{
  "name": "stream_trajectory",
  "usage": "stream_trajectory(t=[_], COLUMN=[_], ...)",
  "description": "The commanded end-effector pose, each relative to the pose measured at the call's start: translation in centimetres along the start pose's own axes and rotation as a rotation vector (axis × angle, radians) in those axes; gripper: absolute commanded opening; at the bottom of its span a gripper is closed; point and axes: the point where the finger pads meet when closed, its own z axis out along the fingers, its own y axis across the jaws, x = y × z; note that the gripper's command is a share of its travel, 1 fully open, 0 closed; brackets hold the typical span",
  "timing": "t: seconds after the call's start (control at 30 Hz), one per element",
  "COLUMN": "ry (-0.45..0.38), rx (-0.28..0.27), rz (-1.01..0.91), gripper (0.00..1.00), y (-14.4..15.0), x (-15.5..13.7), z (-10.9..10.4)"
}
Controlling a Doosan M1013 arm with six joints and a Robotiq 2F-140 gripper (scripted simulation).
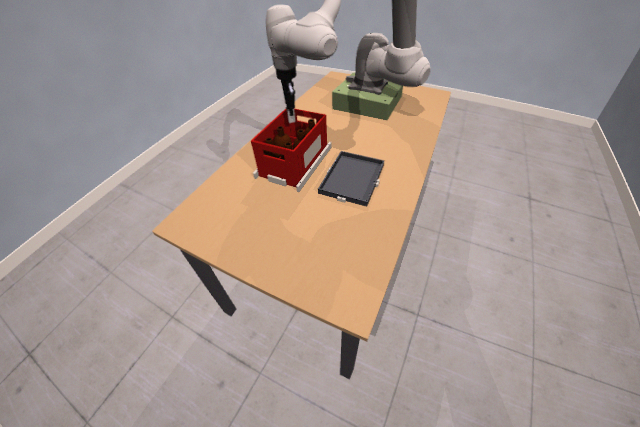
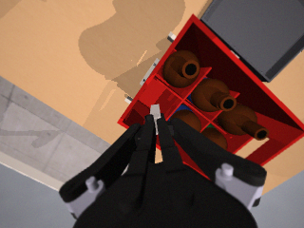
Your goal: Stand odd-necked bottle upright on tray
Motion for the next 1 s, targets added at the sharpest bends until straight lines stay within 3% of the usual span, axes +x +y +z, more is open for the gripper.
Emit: stream_trajectory(t=[0.0, 0.43, 0.47, 0.97], ry=[0.001, 0.001, 0.001, 0.001], rx=[0.001, 0.001, 0.001, 0.001], rz=[-0.004, -0.004, -0.004, -0.004], gripper=[0.0, 0.0, 0.38, 0.38], y=[-0.16, -0.16, -0.16, -0.16], x=[0.01, 0.01, 0.01, 0.01], z=[0.28, 0.28, 0.28, 0.28])
